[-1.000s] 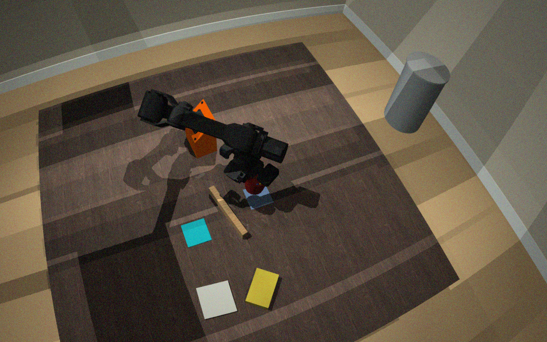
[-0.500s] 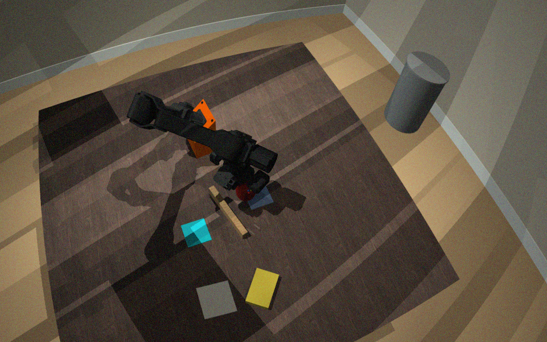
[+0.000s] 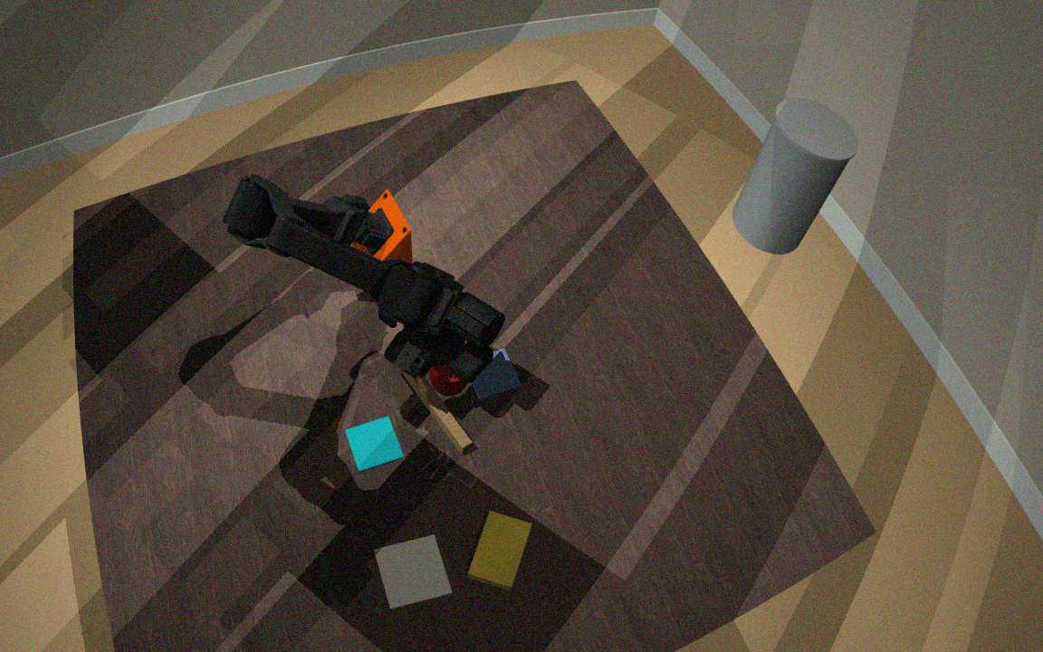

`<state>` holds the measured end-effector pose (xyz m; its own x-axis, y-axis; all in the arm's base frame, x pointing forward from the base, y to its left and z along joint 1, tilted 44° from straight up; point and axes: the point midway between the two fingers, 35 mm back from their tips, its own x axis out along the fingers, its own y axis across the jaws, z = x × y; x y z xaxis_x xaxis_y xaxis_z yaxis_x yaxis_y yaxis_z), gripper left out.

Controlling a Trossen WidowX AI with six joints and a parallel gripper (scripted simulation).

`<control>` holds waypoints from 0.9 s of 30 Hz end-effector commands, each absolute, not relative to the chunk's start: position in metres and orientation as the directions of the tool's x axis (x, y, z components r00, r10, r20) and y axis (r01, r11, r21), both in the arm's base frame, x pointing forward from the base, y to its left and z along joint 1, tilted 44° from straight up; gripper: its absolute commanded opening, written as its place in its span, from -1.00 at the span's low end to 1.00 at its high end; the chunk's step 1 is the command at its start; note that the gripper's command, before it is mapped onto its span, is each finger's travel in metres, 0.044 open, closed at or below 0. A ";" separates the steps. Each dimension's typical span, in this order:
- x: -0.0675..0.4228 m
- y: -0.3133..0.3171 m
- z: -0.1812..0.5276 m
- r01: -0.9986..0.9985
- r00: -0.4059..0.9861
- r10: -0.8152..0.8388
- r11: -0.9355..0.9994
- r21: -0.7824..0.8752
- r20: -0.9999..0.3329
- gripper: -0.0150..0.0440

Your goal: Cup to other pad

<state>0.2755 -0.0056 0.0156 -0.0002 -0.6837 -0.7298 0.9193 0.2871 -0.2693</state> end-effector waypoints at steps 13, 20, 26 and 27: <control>0.281 -0.037 0.046 0.919 0.002 -0.687 0.287 -0.269 -0.727 -0.49; 0.282 -0.051 0.059 0.919 0.002 -0.687 0.287 -0.269 -0.726 -0.49; 0.284 -0.062 0.069 0.919 0.002 -0.688 0.287 -0.269 -0.726 -0.49; 0.284 -0.064 0.071 0.919 0.002 -0.688 0.287 -0.269 -0.726 -0.49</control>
<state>0.2813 -0.0579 0.0622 -0.0064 -0.6868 -0.7268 0.9167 0.2863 -0.2786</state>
